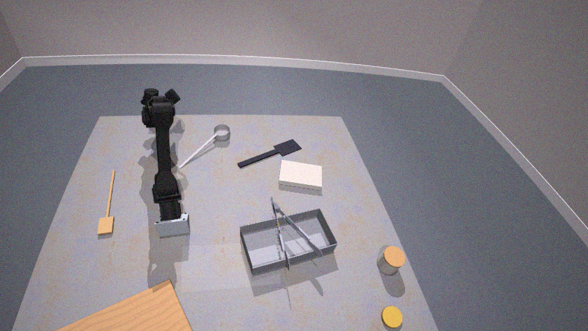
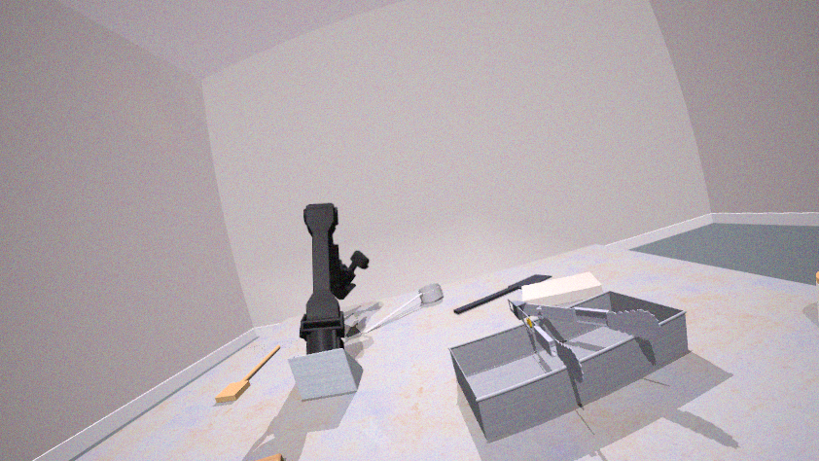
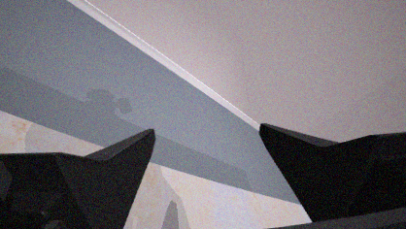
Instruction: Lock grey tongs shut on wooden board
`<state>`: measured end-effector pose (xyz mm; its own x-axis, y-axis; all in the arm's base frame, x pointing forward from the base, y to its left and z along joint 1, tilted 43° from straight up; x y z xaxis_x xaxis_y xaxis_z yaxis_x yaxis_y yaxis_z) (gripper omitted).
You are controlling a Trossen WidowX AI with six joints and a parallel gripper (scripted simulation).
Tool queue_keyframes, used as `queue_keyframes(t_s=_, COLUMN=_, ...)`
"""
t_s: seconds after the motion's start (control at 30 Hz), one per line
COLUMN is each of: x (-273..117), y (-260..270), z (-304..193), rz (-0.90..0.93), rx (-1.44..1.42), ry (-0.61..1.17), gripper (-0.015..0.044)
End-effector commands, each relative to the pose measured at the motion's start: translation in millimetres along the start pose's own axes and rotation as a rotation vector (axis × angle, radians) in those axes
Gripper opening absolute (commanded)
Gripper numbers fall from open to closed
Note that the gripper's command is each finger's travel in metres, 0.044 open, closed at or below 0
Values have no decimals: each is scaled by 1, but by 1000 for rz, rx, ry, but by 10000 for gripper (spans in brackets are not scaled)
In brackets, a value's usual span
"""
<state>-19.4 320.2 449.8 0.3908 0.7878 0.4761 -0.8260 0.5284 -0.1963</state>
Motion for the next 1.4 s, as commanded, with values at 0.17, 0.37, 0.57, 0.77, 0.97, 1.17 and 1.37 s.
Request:
queue_keyframes(t_s=0.17, x=39, y=-69, z=-25, rz=-103, rx=-165, ry=69, gripper=440)
queue_keyframes(t_s=0.37, x=55, y=-118, z=-42, rz=-165, rx=-271, ry=139, gripper=440)
queue_keyframes(t_s=0.57, x=63, y=-169, z=-61, rz=-216, rx=-408, ry=227, gripper=440)
queue_keyframes(t_s=0.77, x=61, y=-213, z=-70, rz=-295, rx=-551, ry=323, gripper=440)
queue_keyframes(t_s=0.97, x=55, y=-246, z=-91, rz=-306, rx=-627, ry=412, gripper=440)
queue_keyframes(t_s=1.17, x=41, y=-289, z=-111, rz=-348, rx=-664, ry=526, gripper=440)
queue_keyframes(t_s=1.37, x=22, y=-338, z=-163, rz=-347, rx=-723, ry=781, gripper=440)
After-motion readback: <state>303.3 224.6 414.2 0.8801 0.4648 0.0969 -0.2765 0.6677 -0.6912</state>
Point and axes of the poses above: the point midway between the two fingers, 35 mm back from their tips, its own x axis out along the fingers, its own y axis across the jaws, z = x × y, the point moved 6 cm from there along -x, back along the fingers, and after that the axes turned 12 degrees about x, right-handed, at the moved point
